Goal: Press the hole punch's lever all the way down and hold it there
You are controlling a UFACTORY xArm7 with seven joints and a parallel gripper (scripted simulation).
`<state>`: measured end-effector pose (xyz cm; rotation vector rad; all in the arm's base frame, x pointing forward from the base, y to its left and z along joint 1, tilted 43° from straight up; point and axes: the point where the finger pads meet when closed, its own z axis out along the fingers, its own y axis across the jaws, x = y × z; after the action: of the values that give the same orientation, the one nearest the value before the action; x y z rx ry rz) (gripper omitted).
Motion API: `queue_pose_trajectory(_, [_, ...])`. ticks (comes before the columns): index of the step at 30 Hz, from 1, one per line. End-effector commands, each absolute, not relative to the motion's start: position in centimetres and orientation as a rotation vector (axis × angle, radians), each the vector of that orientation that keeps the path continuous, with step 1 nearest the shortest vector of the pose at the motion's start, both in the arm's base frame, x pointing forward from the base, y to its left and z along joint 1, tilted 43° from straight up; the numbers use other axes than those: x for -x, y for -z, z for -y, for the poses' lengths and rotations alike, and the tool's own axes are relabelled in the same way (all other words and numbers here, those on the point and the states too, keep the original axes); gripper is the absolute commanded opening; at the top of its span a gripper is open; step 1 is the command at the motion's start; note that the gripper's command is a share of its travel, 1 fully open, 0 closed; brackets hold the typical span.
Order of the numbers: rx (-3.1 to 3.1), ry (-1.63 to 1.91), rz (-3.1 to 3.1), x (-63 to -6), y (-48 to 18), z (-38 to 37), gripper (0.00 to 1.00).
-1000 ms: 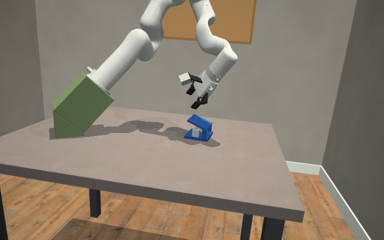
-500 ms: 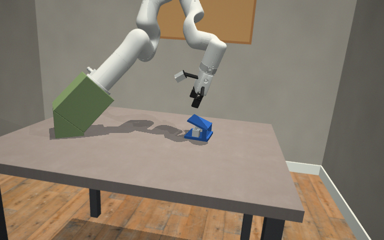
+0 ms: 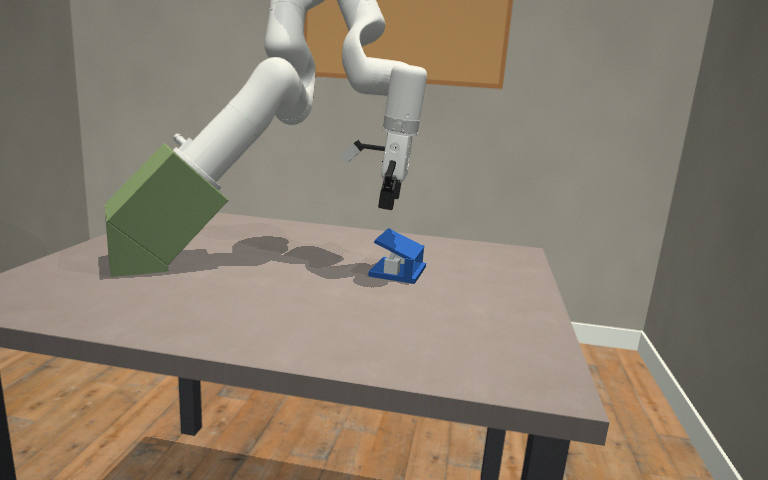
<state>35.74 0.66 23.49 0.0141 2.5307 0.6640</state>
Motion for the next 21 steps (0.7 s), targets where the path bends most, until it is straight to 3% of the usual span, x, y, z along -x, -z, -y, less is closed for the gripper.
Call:
queue_pose_trajectory(1, [-0.200,-0.618,-2.473,-35.61,-23.54,0.65,1.00])
queue_pose_trajectory(9, [-0.212,-0.616,-2.469,-35.58,-23.53,0.75,1.00])
queue_pose_trajectory(10, [-0.212,-0.616,-2.469,-35.58,-23.53,0.75,0.00])
queue_pose_trajectory(21, [-0.212,-0.616,-2.469,-35.58,-23.53,0.75,0.00])
